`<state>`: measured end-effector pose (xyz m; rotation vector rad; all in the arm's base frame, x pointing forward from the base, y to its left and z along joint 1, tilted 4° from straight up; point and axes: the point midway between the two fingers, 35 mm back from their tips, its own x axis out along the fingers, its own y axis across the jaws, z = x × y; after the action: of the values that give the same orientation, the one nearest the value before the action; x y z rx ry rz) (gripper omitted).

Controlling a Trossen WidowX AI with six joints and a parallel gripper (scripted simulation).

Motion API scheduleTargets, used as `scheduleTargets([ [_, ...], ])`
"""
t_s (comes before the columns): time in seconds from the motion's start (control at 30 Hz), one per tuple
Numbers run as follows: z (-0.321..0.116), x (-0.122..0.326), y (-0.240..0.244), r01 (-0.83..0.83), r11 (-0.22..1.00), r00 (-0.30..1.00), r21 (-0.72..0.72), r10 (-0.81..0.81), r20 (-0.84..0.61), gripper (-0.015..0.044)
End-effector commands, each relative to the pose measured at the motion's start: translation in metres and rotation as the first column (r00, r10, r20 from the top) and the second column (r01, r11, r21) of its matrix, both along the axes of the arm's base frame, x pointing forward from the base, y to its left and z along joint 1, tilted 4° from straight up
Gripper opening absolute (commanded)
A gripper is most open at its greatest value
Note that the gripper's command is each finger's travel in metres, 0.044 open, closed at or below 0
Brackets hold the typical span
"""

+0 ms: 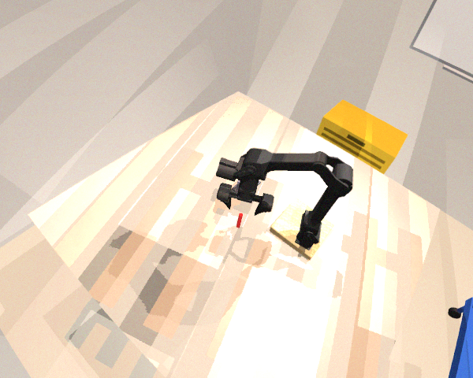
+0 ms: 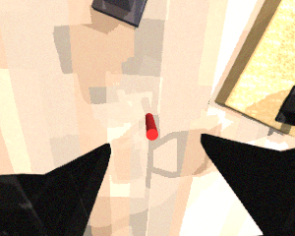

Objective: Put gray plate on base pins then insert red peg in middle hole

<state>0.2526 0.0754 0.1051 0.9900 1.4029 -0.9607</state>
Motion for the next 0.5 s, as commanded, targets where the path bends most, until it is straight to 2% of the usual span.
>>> scheduleTargets([
  [0.0,-0.005,0.000,0.001,0.005,1.000,1.000,0.004,-0.005,0.003,0.0440],
  [0.47,-0.028,0.001,0.002,0.004,1.000,1.000,0.004,-0.004,0.003,0.0440],
])
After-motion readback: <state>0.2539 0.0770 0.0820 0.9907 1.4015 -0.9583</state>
